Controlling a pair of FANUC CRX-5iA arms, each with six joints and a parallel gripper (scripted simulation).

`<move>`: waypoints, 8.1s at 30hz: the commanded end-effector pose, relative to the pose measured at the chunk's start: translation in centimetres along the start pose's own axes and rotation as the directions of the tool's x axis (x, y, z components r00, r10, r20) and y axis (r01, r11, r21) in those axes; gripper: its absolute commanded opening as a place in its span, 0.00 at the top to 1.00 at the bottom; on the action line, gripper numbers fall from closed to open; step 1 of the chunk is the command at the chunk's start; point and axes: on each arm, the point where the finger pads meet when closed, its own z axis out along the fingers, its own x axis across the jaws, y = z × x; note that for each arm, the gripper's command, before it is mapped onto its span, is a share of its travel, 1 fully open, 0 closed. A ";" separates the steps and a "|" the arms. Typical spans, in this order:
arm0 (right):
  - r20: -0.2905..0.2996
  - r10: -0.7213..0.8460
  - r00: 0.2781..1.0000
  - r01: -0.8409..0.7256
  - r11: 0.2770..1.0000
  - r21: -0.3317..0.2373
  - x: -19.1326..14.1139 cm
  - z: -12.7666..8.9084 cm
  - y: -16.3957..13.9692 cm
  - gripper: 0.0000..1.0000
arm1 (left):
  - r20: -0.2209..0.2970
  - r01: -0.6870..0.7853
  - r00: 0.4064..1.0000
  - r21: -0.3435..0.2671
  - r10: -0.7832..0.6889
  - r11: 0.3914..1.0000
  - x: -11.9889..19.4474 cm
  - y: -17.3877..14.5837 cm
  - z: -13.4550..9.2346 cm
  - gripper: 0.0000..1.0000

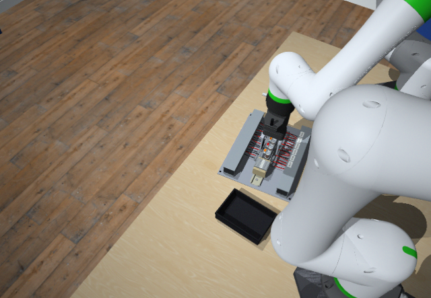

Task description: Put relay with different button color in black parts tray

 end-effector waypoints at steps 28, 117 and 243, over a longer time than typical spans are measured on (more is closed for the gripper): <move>-0.001 0.000 1.000 0.000 1.000 0.001 0.1 -0.1 0.0 0.02 | 0.000 0.000 1.000 -0.002 0.000 1.000 0.0 0.0 -0.1 0.00; -0.001 0.000 1.000 0.000 1.000 0.001 0.1 -0.1 0.0 1.00 | 0.000 0.000 1.000 -0.002 0.000 1.000 0.0 0.0 -0.1 0.00; -0.022 0.000 1.000 0.000 1.000 0.001 0.0 -0.2 0.0 1.00 | 0.000 0.000 1.000 -0.002 0.000 1.000 0.0 0.0 -0.1 0.00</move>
